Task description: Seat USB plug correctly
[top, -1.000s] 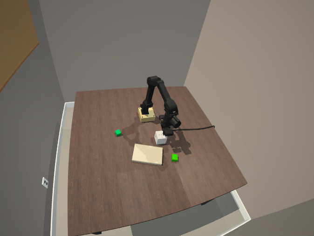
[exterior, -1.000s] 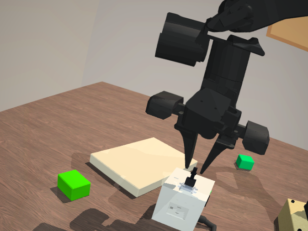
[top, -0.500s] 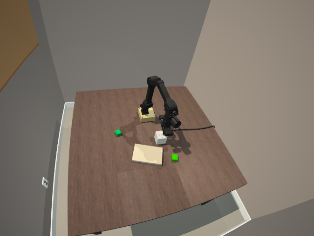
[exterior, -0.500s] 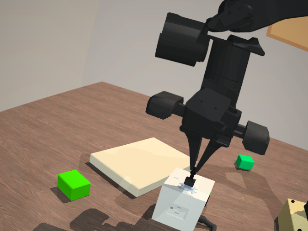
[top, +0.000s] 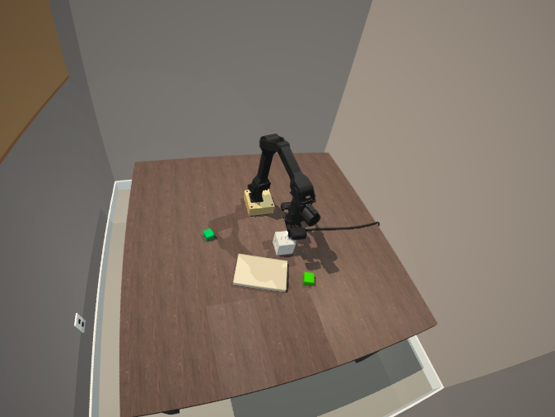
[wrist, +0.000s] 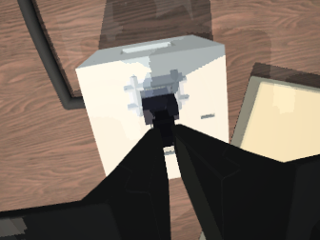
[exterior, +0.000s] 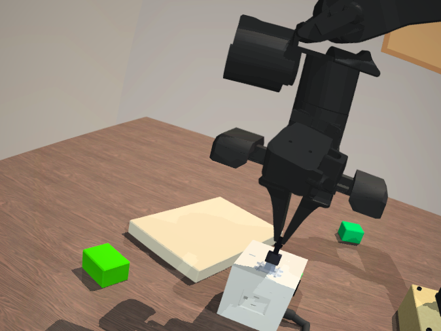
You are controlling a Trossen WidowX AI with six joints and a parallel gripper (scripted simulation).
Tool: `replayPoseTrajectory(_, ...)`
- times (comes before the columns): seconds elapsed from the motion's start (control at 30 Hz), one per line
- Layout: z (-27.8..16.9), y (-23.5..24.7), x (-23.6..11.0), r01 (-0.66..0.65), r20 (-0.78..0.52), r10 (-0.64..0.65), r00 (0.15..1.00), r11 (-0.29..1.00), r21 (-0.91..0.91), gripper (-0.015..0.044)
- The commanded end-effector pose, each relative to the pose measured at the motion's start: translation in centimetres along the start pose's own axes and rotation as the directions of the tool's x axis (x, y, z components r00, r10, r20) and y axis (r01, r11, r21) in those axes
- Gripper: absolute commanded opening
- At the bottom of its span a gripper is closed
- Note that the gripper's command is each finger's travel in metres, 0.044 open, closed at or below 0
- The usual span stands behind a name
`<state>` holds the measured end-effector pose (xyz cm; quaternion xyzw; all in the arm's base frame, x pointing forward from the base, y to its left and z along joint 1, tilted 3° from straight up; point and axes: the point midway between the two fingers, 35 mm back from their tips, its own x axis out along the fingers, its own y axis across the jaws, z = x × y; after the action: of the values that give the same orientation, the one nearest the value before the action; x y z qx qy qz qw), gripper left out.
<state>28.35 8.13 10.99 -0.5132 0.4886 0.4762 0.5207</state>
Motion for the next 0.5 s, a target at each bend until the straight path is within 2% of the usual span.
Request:
replayPoseTrajectory(0.0,0.03,-0.07,-0.40,0.003,0.001,-0.003,1.000,1.000,0.000,0.0000)
replayPoseTrajectory(0.47,0.02,-0.08,-1.34,0.003,0.001,-0.003,1.000,1.000,0.000,0.0000)
